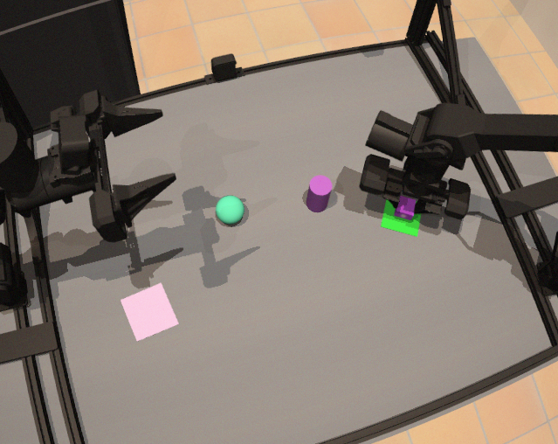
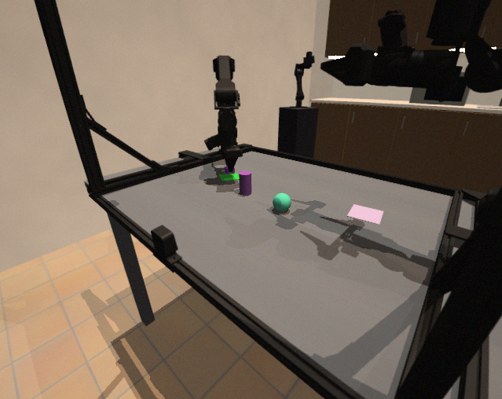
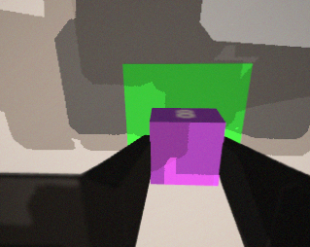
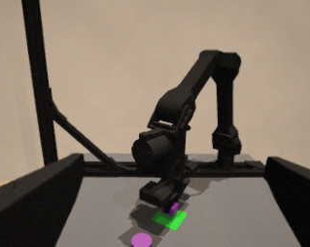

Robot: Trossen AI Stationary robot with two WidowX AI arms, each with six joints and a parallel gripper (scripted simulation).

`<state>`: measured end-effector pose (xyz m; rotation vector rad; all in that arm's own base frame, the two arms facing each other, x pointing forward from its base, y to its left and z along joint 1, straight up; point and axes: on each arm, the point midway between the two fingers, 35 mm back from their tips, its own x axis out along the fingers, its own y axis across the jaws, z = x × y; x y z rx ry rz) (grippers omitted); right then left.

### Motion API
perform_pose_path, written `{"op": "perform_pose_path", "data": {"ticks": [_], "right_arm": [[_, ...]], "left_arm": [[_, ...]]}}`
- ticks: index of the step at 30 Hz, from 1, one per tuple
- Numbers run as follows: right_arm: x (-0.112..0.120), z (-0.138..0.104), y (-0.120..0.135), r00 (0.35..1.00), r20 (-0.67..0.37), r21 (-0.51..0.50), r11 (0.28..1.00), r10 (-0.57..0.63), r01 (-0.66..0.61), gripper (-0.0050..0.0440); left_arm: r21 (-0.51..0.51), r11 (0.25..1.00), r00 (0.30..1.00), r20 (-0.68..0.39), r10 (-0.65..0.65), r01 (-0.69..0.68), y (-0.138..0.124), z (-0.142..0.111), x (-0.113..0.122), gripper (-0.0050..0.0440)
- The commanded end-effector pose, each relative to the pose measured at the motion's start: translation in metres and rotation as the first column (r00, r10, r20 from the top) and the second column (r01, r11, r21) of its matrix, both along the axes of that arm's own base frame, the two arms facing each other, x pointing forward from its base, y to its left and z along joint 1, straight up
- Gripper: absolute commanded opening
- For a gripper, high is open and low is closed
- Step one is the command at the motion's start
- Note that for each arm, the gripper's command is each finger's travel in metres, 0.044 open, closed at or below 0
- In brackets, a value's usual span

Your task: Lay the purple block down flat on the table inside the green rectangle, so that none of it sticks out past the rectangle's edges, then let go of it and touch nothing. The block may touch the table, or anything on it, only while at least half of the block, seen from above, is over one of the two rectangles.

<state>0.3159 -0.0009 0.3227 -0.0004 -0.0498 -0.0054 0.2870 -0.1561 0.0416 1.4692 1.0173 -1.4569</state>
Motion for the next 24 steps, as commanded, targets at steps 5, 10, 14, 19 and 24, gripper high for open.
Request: {"op": "perform_pose_path", "data": {"ticks": [5, 10, 14, 19, 24], "right_arm": [[0.000, 0.000, 0.001, 1.000, 0.000, 0.000, 1.000, 0.005, -0.005, 0.0440], [0.000, 0.000, 0.001, 1.000, 0.000, 0.000, 1.000, 0.005, -0.005, 0.0440], [0.000, 0.000, 0.001, 1.000, 0.000, 0.000, 1.000, 0.005, -0.005, 0.0440], [0.000, 0.000, 0.001, 1.000, 0.000, 0.000, 1.000, 0.005, -0.005, 0.0440], [0.000, 0.000, 0.001, 1.000, 0.000, 0.000, 1.000, 0.005, -0.005, 0.0440]], "left_arm": [[-0.001, 1.000, 1.000, -0.008, -0.004, 0.004, 0.000, -0.012, -0.002, 0.0000], [-0.001, 1.000, 1.000, -0.008, -0.004, 0.004, 0.000, -0.016, -0.002, 0.0000], [-0.001, 1.000, 1.000, -0.008, -0.004, 0.004, 0.000, -0.016, -0.002, 0.0000], [-0.001, 1.000, 1.000, -0.008, -0.004, 0.004, 0.000, -0.016, -0.002, 0.0000], [-0.001, 1.000, 1.000, -0.008, -0.004, 0.004, 0.000, -0.016, -0.002, 0.0000]]}}
